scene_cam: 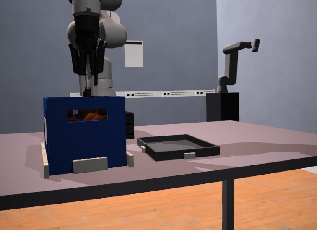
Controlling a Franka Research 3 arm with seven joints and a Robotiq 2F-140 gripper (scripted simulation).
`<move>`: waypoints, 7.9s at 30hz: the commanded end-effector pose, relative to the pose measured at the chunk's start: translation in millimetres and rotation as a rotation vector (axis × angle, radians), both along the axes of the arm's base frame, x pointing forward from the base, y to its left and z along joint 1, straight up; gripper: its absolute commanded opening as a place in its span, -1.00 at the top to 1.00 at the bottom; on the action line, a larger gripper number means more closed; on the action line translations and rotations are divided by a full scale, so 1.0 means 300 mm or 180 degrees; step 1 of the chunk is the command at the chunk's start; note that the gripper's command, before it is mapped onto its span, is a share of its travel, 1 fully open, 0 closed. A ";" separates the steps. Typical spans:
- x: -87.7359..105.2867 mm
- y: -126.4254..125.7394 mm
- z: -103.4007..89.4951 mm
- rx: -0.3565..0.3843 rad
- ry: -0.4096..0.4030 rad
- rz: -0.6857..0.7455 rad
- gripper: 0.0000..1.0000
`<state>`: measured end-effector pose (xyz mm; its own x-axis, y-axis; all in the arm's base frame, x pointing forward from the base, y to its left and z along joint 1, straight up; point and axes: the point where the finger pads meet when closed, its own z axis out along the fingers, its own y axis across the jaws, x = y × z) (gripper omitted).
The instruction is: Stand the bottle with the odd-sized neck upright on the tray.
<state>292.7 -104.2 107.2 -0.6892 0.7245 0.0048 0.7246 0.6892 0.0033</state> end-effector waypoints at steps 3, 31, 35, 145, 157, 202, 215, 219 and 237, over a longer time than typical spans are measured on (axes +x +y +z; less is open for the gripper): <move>0.008 -0.002 0.008 -0.0008 -0.0017 0.0003 0.80; 0.009 -0.002 0.017 -0.0008 -0.0017 0.0003 0.80; 0.010 -0.002 0.025 -0.0008 -0.0017 0.0003 0.80; 0.023 -0.004 0.173 -0.0008 -0.0017 0.0003 0.80; 0.022 -0.003 0.214 -0.0008 -0.0017 0.0003 0.80; 0.022 -0.001 0.289 -0.0008 -0.0017 0.0003 0.80; 0.022 -0.001 0.289 -0.0008 -0.0017 0.0003 0.80; 0.022 -0.001 0.289 -0.0008 -0.0017 0.0003 0.80; 0.022 -0.001 0.292 -0.0008 -0.0017 0.0003 0.80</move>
